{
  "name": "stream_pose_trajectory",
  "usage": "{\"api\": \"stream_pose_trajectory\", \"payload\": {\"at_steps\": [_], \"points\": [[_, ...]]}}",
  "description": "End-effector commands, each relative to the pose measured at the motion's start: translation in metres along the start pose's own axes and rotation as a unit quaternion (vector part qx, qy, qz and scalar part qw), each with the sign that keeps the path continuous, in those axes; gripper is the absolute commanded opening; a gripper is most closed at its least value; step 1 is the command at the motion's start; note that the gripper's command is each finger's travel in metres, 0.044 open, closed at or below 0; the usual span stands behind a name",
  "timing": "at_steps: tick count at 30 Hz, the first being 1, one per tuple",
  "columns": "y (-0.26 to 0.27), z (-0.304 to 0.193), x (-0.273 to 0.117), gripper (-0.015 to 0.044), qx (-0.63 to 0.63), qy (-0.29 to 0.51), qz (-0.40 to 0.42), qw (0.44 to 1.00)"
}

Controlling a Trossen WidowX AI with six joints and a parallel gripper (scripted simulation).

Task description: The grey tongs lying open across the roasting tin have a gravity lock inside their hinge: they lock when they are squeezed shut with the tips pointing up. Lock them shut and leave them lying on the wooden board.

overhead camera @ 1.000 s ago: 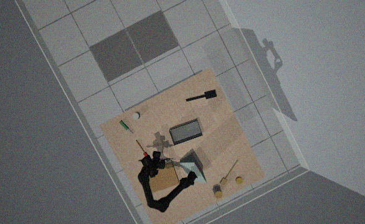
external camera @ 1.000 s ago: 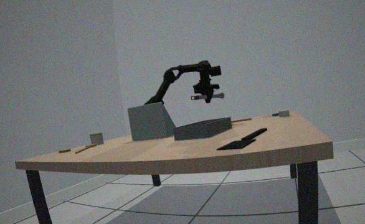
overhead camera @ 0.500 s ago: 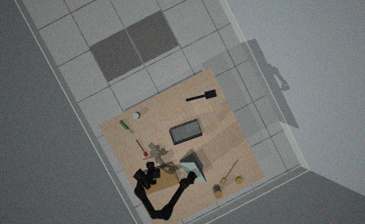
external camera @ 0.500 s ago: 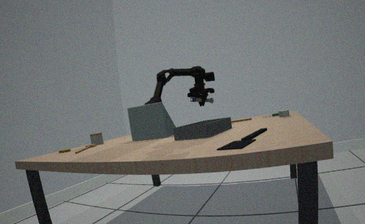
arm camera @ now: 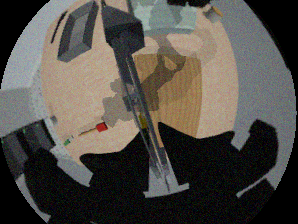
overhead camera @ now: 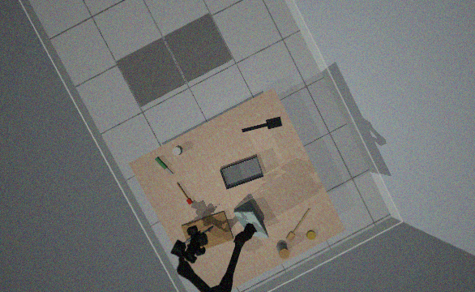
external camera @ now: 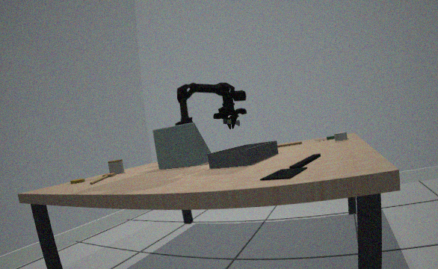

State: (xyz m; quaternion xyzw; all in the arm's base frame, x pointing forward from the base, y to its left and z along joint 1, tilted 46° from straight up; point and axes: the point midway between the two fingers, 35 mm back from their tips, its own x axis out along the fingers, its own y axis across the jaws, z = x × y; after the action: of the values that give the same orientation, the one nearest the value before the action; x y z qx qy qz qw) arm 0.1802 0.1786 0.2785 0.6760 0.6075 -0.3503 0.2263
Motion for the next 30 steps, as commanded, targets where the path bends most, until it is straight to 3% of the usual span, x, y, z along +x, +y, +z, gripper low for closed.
{"api": "stream_pose_trajectory", "payload": {"at_steps": [1,14,24,30], "points": [[-0.027,-0.004,-0.006,-0.0150,-0.033,0.009,0.006,0.999],[-0.090,-0.004,-0.022,-0.0150,-0.113,0.042,0.001,0.993],[-0.090,-0.005,-0.022,-0.0150,-0.112,0.048,0.002,0.993],[-0.085,-0.011,-0.019,-0.0150,-0.093,0.100,0.009,0.991]]}}
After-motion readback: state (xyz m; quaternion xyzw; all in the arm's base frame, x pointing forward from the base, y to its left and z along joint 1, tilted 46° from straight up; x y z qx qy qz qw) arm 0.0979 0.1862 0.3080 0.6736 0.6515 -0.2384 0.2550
